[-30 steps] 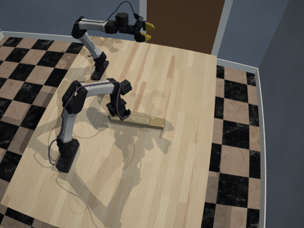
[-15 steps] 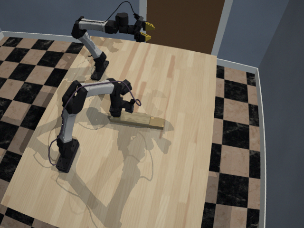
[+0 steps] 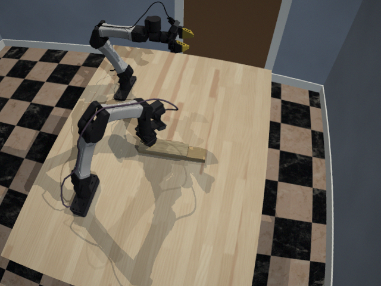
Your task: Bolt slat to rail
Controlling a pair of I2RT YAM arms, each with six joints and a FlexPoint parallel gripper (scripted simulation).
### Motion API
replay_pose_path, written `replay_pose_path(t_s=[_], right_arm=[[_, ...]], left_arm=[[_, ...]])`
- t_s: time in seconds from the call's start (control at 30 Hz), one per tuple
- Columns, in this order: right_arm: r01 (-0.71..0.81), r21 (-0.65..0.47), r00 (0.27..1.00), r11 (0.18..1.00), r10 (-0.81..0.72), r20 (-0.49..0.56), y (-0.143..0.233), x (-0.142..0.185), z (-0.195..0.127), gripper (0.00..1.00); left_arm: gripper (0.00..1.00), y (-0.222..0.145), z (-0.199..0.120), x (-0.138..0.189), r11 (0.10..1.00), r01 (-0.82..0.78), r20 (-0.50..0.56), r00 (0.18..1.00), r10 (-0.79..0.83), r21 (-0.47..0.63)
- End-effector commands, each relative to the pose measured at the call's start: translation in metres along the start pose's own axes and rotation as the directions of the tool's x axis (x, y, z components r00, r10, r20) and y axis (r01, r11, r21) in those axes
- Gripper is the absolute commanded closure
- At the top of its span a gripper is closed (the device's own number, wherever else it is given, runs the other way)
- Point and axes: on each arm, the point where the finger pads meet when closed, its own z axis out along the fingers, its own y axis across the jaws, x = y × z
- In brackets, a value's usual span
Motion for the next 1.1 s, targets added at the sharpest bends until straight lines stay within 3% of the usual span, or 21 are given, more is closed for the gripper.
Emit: replay_pose_path(t_s=[0.0, 0.17, 0.37, 0.43, 0.47, 0.53, 1.07], right_arm=[[0.341, 0.005, 0.939, 0.94, -0.341, 0.039, 0.0011, -0.0062, -0.0199, 0.64], [0.593, 0.015, 0.804, 0.805, -0.594, 0.036, 0.0011, -0.006, -0.0203, 0.64], [0.828, 0.025, 0.559, 0.56, -0.829, 0.028, 0.0012, -0.0058, -0.0207, 0.64], [0.828, 0.025, 0.559, 0.56, -0.829, 0.028, 0.0012, -0.0058, -0.0207, 0.64], [0.9, 0.031, 0.434, 0.435, -0.901, 0.028, 0.0012, -0.0057, -0.0208, 0.64], [0.941, 0.036, 0.336, 0.336, -0.942, 0.028, 0.0012, -0.0057, -0.0209, 0.64], [0.944, 0.022, 0.328, 0.328, -0.945, 0.022, 0.001, -0.0047, -0.015, 0.64]], left_arm=[[0.0, -0.0007, -0.0019, -0.0075, 1.0, -0.002, 0.02, 1.0, 0.002, 0.002], [0.0, -0.0007, -0.0019, -0.0075, 1.0, -0.002, 0.02, 1.0, 0.002, 0.002], [0.0, -0.0007, -0.0019, -0.0075, 1.0, -0.002, 0.02, 1.0, 0.002, 0.002], [0.0, -0.0007, -0.0019, -0.0075, 1.0, -0.002, 0.02, 1.0, 0.002, 0.002], [0.0, -0.0007, -0.0019, -0.0075, 1.0, -0.002, 0.02, 1.0, 0.002, 0.002], [0.0, -0.0007, -0.0019, -0.0075, 1.0, -0.002, 0.02, 1.0, 0.002, 0.002], [0.0, -0.0007, -0.0019, -0.0075, 1.0, -0.002, 0.02, 1.0, 0.002, 0.002]])
